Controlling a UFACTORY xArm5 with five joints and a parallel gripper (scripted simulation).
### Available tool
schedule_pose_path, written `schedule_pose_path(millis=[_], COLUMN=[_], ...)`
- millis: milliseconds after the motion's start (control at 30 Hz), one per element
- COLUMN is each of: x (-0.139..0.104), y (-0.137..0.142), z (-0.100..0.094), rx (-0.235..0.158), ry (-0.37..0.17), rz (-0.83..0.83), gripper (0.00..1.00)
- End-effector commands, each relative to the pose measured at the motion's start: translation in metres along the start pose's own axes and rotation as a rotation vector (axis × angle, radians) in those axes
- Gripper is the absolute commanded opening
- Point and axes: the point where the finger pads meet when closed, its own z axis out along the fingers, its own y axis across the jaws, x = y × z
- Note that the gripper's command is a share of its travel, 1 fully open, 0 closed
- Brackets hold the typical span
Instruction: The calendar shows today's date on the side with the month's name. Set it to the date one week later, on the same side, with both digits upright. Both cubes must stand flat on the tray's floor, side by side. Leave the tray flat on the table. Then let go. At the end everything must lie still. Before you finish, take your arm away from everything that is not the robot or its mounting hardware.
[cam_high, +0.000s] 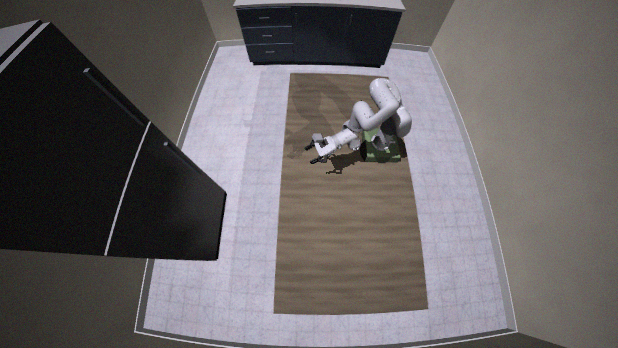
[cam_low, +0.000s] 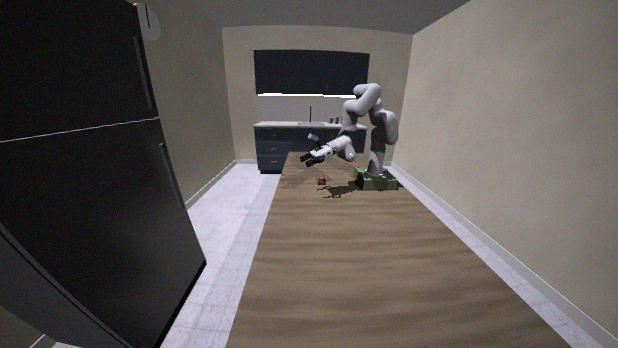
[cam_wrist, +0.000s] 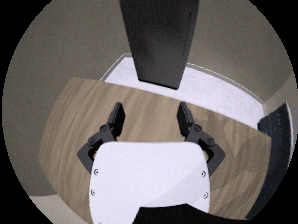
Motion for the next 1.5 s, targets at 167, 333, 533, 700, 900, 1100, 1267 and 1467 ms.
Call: schedule_pose_path(millis=[167, 333, 533, 700, 900, 1100, 1267, 1467], x=[0.001, 0.001, 0.001, -0.001, -0.013, -0.02, -0.032, -0.043], y=[0.0, 0.0, 0.0, 0.003, 0.021, 0.031, 0.047, 0.062], z=[0.0, 0.0, 0.0, 0.002, 0.01, 0.013, 0.014, 0.011], rx=[0.0, 0.0, 0.0, -0.006, -0.053, -0.086, -0.146, -0.215], ry=[0.003, 0.003, 0.003, -0.014, -0.122, -0.178, -0.262, -0.339], rz=[0.0, 0.0, 0.0, 0.025, 0.194, 0.287, 0.436, 0.581], gripper=[1.0, 1.0, 1.0, 1.0, 1.0, 1.0, 1.0, 1.0])
